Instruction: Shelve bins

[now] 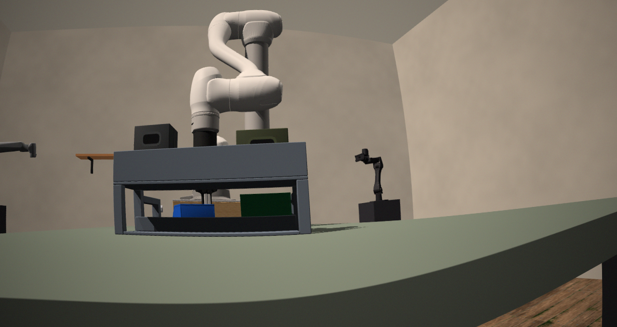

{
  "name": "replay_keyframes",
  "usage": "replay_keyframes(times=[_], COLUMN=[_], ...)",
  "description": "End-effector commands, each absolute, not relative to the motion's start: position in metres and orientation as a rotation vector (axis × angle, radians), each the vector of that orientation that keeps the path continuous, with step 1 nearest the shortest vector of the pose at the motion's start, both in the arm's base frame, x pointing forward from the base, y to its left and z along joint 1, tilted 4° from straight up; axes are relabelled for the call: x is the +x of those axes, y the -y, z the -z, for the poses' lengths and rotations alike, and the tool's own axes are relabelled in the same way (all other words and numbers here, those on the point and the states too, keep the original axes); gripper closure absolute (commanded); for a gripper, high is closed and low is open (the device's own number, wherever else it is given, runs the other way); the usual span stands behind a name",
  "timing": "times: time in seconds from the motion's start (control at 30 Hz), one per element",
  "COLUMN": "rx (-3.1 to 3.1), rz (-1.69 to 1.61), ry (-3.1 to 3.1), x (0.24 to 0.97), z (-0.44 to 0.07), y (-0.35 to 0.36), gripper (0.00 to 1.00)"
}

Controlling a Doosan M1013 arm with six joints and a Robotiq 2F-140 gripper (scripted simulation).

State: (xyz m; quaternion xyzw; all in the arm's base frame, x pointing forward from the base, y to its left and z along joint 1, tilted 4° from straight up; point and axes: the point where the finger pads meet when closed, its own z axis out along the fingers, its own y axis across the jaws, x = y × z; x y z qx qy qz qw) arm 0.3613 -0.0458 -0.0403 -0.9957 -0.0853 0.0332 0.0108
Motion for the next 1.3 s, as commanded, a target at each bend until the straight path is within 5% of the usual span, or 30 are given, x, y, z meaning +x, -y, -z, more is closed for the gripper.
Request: replay_keyframes(times=[0.0,1.27], rx=[-3.104,-3.104], rz=[-0.113,-0.112], ry=[0.267,0.268], x=[0.356,0.357], z=[0.043,0.029], y=[0.045,0.045], gripper=[0.90,0.90])
